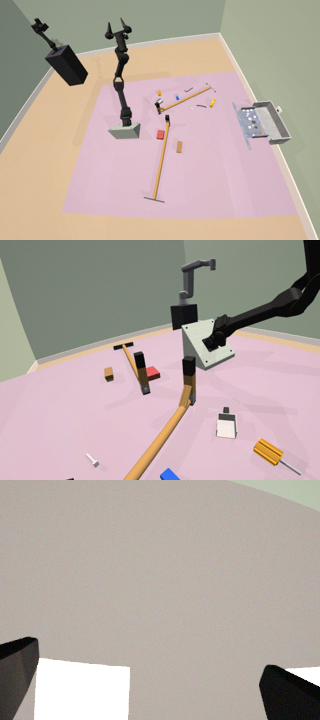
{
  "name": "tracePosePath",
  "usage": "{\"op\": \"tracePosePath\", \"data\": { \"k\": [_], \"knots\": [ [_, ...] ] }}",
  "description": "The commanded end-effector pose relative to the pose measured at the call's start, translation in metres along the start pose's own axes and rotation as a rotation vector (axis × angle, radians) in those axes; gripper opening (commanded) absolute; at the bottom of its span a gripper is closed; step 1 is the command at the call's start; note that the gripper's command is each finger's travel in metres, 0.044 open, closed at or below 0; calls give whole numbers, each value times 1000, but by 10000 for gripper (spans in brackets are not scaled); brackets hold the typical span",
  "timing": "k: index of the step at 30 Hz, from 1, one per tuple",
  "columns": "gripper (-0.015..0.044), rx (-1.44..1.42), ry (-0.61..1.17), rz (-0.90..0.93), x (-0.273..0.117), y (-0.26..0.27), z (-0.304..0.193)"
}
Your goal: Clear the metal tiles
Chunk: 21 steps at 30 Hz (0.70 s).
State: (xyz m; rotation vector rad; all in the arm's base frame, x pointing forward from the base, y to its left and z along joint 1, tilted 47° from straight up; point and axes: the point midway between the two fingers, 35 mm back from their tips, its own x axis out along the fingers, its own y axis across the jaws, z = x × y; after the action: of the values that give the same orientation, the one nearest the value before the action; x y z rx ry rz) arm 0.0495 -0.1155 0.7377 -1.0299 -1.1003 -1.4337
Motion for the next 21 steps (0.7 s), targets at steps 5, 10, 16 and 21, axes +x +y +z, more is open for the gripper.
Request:
{"op": "tracePosePath", "data": {
  "k": [5,10,16,21],
  "knots": [
    [440,-160,56,-153,12,-44,22],
    [440,-250,106,-232,15,-68,32],
    [440,-352,180,-318,17,-96,43],
    [440,-432,251,-381,16,-119,52]
  ]
}}
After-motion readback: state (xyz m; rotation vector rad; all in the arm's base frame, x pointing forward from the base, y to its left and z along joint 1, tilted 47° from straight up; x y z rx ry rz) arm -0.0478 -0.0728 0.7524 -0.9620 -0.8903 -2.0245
